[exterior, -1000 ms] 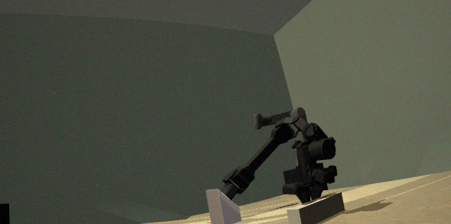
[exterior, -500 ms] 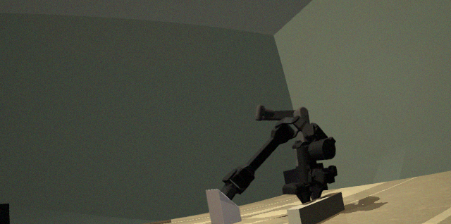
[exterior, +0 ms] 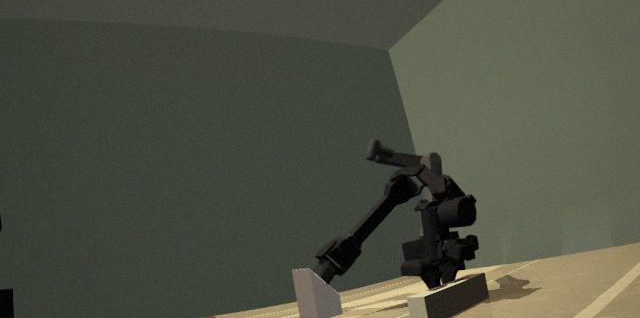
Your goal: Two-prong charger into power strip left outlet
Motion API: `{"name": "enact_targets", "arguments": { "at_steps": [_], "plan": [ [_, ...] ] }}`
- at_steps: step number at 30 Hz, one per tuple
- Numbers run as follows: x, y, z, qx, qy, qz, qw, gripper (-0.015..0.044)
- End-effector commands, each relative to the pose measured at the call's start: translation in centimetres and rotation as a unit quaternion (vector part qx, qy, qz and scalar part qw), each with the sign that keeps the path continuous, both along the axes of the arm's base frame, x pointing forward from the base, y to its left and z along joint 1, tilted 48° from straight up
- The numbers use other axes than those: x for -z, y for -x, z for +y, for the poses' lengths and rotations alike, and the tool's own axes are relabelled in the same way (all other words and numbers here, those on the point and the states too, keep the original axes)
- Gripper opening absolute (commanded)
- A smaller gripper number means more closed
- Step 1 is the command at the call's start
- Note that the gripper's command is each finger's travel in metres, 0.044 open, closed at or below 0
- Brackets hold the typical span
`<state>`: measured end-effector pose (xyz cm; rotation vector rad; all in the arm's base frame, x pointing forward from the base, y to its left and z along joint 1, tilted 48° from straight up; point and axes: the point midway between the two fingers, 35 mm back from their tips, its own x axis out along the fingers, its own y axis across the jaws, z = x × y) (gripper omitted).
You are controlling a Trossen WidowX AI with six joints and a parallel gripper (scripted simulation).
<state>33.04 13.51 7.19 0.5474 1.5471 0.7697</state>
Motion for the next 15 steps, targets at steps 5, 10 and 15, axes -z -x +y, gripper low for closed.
{"name": "enact_targets", "arguments": {
  "at_steps": [5, 10, 15],
  "plan": [
    [-0.26, -0.55, -0.06, 0.002, -0.002, -0.016, 1.0, 0.0],
    [-0.31, -0.54, -0.1, 0.002, -0.002, -0.016, 1.0, 0.0],
    [-0.35, -0.59, -0.1, 0.002, -0.002, -0.016, 1.0, 0.0]
  ]
}}
